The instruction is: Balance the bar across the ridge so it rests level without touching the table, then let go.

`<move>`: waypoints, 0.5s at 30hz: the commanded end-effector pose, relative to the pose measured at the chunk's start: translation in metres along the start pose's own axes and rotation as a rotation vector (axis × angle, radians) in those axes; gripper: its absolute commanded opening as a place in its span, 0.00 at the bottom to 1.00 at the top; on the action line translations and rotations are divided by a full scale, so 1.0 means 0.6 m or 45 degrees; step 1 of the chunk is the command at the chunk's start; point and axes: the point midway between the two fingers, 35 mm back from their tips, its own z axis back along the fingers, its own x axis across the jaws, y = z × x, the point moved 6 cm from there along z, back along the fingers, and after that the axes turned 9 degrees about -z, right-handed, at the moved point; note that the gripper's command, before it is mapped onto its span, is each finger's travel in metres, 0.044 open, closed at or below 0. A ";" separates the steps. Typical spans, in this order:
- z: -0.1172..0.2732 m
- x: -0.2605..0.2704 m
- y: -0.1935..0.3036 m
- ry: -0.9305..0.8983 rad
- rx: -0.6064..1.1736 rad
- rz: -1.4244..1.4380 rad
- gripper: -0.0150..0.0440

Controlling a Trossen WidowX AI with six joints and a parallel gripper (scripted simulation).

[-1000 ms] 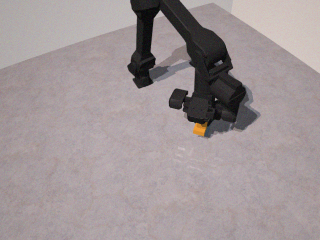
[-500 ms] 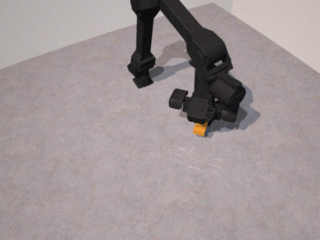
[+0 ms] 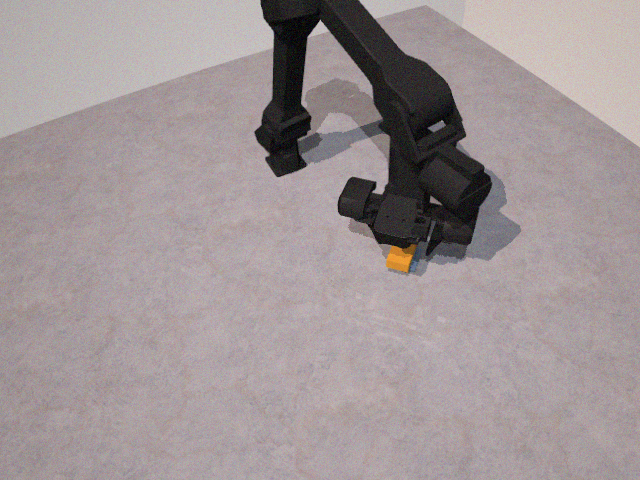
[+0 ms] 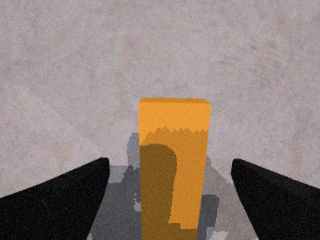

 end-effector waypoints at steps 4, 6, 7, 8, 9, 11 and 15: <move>0.000 0.000 0.000 0.001 0.000 0.000 1.00; 0.012 0.002 -0.001 0.001 0.000 0.000 1.00; 0.027 0.004 -0.002 0.001 0.000 0.000 1.00; 0.045 0.006 -0.003 0.001 0.000 0.000 1.00; 0.065 0.007 -0.003 0.000 -0.001 0.000 1.00; 0.103 0.008 -0.003 0.000 0.000 0.000 1.00; 0.164 0.001 0.000 0.001 0.000 0.000 1.00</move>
